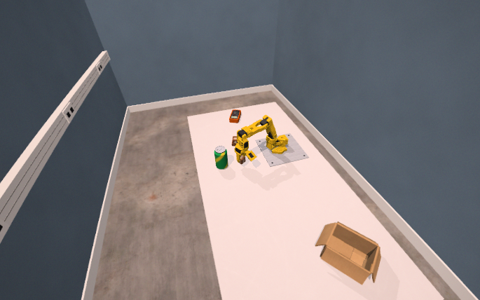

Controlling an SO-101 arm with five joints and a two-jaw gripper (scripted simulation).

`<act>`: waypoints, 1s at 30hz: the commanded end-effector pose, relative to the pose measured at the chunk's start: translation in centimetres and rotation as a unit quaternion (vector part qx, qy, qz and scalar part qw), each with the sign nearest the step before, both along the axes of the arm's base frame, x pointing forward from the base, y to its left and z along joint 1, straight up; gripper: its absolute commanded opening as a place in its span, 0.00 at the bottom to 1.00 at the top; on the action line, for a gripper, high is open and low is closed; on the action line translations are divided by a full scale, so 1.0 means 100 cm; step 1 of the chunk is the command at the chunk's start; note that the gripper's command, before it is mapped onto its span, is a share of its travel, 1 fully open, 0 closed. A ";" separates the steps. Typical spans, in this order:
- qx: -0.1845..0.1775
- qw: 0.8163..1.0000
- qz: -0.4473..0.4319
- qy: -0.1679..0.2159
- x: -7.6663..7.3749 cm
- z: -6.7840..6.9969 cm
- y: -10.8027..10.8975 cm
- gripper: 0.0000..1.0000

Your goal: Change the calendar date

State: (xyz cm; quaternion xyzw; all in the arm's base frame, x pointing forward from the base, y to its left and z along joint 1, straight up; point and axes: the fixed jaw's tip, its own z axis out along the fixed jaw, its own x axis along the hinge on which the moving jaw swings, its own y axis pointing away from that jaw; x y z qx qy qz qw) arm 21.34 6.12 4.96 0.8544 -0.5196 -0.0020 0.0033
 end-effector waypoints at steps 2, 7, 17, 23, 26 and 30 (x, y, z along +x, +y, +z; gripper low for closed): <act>0.000 1.000 0.016 0.003 0.004 0.001 -0.007 0.00; 0.001 1.000 0.027 0.003 0.005 0.000 -0.011 0.00; 0.001 1.000 0.030 0.000 0.008 0.004 -0.016 0.00; 0.001 1.000 0.030 0.000 0.008 0.004 -0.016 0.00; 0.001 1.000 0.030 0.000 0.008 0.004 -0.016 0.00; 0.001 1.000 0.030 0.000 0.008 0.004 -0.016 0.00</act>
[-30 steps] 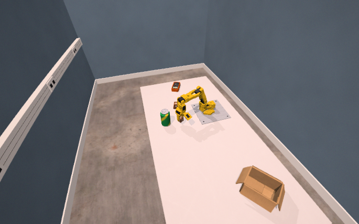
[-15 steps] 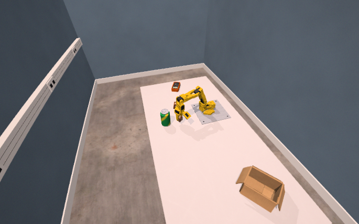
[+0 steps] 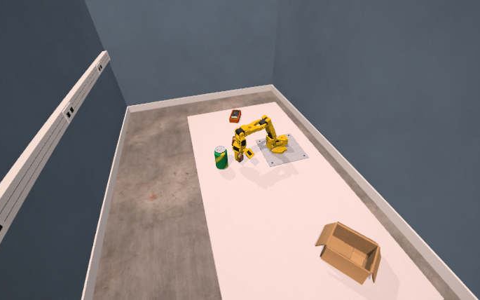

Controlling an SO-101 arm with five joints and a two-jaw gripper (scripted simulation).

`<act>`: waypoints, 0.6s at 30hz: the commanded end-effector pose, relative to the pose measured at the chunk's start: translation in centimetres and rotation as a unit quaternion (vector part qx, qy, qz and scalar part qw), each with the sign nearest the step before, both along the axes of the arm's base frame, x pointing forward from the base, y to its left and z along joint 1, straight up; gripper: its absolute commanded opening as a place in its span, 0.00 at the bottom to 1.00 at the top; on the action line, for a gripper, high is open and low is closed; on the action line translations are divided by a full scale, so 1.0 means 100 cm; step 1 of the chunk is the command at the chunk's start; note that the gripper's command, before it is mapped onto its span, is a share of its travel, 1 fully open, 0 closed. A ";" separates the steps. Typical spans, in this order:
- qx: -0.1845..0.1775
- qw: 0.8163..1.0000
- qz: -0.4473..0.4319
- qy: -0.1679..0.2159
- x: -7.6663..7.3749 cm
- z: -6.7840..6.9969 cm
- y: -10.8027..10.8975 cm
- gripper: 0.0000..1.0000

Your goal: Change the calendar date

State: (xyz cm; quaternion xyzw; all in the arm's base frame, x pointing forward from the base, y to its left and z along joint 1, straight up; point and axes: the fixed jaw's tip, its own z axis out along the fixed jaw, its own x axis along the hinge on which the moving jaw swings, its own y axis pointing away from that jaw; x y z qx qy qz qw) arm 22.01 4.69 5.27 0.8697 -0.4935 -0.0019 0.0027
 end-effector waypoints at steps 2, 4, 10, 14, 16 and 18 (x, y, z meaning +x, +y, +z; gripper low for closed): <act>0.001 1.000 0.000 0.000 0.001 0.001 -0.002 0.00; 0.001 1.000 0.000 0.000 0.001 0.001 -0.002 0.00; 0.001 1.000 0.000 0.000 0.001 -0.001 -0.002 0.00; 0.001 1.000 0.000 0.000 0.001 -0.004 -0.002 0.00; 0.001 1.000 0.000 0.000 0.001 -0.005 -0.002 0.00; 0.001 1.000 0.000 0.000 0.001 -0.005 -0.002 0.00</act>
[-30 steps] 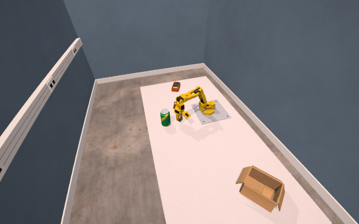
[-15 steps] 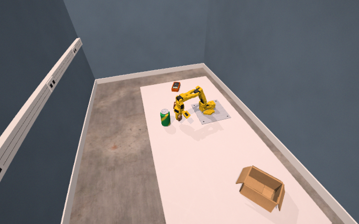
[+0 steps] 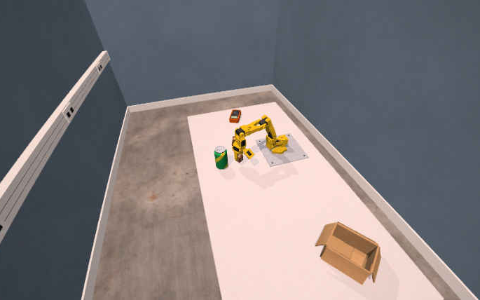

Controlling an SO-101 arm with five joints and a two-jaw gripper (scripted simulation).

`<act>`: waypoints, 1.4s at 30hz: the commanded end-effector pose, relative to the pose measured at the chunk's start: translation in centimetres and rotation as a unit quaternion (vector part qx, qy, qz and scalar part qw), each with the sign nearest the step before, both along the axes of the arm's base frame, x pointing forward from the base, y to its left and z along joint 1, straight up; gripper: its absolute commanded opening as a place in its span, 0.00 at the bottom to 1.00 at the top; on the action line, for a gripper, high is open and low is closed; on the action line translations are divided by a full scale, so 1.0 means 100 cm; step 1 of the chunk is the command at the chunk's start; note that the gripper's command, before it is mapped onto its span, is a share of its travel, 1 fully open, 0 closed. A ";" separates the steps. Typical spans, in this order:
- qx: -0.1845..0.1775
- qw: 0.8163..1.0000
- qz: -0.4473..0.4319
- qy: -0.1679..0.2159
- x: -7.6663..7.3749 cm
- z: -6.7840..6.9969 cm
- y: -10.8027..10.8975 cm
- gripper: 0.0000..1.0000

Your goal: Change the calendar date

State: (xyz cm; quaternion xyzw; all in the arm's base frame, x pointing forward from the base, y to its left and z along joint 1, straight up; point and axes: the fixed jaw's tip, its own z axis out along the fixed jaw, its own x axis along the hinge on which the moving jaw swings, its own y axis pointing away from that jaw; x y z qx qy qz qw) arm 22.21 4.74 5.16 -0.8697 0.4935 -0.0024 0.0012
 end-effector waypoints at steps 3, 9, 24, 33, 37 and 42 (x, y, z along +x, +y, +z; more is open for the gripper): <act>-0.001 1.000 0.000 0.006 -0.001 -0.004 -0.002 0.00; -0.001 1.000 0.000 0.006 -0.001 -0.006 -0.002 0.00; -0.001 1.000 0.000 0.006 -0.001 -0.011 -0.002 0.00; -0.001 1.000 0.000 0.006 -0.001 -0.016 -0.002 0.00; -0.001 1.000 0.000 0.006 -0.001 -0.016 -0.002 0.00; -0.001 1.000 0.000 0.006 -0.001 -0.018 -0.002 0.00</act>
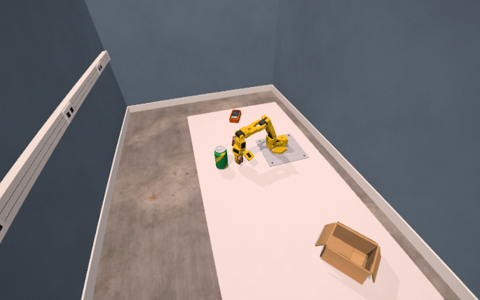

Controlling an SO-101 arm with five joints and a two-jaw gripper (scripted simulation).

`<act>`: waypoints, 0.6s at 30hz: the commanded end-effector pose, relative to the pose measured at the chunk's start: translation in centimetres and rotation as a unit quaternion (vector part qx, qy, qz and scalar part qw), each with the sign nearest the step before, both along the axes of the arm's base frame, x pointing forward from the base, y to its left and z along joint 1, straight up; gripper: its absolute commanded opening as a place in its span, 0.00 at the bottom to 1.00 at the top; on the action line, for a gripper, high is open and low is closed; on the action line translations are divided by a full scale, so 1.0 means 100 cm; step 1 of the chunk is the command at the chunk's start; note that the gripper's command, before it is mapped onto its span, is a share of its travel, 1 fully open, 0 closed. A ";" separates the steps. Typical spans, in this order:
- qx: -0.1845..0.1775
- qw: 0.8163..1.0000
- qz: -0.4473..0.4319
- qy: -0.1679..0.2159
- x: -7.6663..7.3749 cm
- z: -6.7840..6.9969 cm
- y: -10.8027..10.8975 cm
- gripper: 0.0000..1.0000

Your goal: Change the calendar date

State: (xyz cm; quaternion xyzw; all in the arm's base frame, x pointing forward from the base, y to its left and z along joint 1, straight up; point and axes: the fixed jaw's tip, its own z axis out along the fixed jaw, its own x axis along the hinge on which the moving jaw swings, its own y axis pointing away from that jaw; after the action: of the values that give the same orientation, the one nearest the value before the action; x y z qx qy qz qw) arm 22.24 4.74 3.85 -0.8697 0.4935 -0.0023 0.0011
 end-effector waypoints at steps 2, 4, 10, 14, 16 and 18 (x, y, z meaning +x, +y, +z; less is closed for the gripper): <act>-0.001 1.000 0.000 0.006 -0.001 -0.006 -0.002 0.00; -0.001 1.000 0.000 0.006 -0.001 -0.007 -0.002 0.00; -0.001 1.000 0.000 0.006 -0.001 -0.009 -0.002 0.00; -0.001 1.000 0.000 0.006 -0.001 -0.009 -0.002 0.00; -0.001 1.000 0.000 0.006 -0.001 -0.010 -0.002 0.00; -0.001 1.000 0.000 0.006 -0.001 -0.011 -0.002 0.00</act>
State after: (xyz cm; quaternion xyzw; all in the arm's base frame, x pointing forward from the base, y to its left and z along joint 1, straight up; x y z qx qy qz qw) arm 22.24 4.74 3.18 -0.8697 0.4935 -0.0020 0.0008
